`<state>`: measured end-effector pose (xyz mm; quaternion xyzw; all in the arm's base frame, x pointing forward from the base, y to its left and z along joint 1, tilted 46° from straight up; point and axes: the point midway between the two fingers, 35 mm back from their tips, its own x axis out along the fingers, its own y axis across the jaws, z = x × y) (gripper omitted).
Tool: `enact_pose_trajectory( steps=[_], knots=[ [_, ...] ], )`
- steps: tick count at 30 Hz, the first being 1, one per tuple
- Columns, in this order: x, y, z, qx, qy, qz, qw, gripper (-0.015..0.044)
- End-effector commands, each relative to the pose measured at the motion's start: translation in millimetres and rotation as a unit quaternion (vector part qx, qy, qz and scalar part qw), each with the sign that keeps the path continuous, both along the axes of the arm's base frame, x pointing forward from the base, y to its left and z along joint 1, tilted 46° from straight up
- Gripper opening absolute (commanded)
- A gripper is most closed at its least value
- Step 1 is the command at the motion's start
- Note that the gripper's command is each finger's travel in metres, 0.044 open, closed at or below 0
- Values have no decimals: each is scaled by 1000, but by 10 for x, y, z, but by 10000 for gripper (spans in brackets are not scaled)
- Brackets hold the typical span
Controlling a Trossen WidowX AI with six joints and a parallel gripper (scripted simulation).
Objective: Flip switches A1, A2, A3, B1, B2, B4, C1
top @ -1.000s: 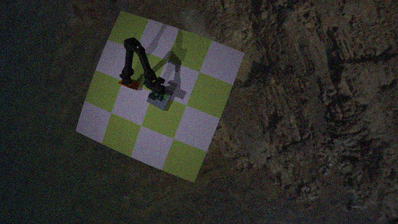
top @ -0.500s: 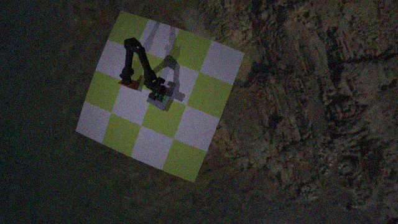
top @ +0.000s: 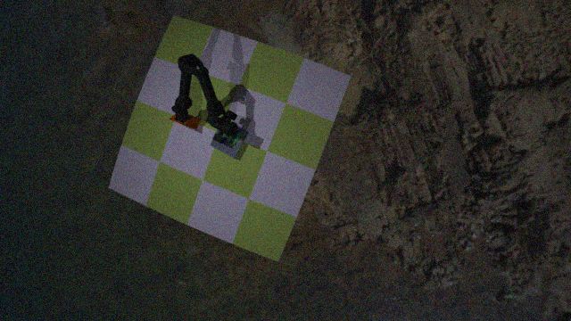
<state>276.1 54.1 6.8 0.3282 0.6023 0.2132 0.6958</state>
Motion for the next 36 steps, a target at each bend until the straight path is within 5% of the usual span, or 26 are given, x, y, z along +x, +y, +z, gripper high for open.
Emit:
enact_pose_trajectory(
  steps=[1,14,36],
  knots=[
    [-5,20,-16,3,3,1,1000,0],
    [-95,-448,439,3,13,10,1000,0],
    [128,-379,56,5,21,19,1000,0]
  ],
)
